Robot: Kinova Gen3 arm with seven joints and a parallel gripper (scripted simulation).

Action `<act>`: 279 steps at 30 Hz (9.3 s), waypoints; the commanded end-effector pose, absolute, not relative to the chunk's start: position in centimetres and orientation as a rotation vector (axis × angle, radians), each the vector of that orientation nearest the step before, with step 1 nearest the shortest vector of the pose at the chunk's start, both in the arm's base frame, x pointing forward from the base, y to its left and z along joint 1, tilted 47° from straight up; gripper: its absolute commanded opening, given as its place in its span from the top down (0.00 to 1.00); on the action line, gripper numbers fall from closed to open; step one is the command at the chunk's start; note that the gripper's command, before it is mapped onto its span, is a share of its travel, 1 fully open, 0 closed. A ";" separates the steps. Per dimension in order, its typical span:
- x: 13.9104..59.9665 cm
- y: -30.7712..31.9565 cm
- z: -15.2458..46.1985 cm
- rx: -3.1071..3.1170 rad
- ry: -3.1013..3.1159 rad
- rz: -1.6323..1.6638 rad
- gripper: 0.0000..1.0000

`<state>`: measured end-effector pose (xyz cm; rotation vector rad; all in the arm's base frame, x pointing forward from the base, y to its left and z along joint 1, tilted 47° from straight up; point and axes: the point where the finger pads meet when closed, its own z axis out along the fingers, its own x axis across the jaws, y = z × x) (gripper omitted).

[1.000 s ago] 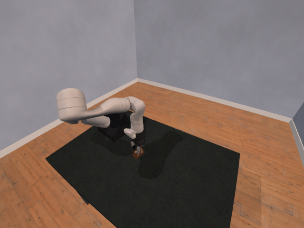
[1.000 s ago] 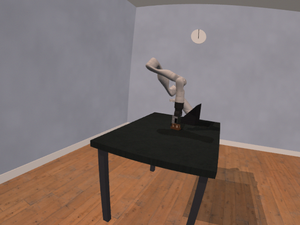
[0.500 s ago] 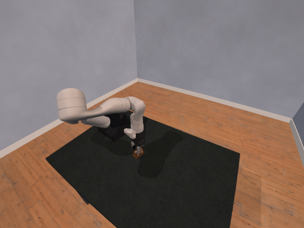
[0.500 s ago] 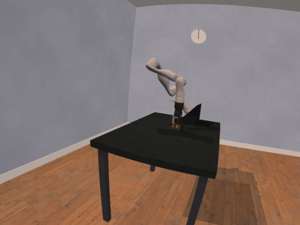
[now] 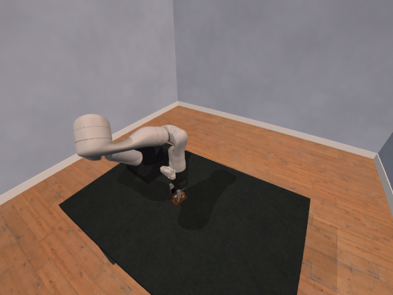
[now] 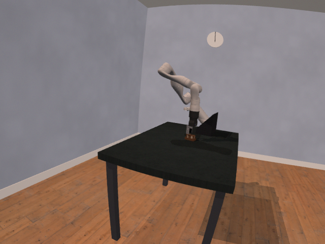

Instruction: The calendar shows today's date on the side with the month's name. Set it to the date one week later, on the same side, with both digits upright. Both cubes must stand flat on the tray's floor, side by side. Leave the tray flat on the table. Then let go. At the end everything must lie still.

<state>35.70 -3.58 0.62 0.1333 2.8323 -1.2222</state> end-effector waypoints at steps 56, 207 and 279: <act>35.8 -5.7 -1.4 0.132 2.832 -1.220 0.10; 37.0 8.7 -3.4 -2.114 2.689 -1.192 0.40; 37.0 2.7 -11.0 -2.348 2.578 -1.136 0.40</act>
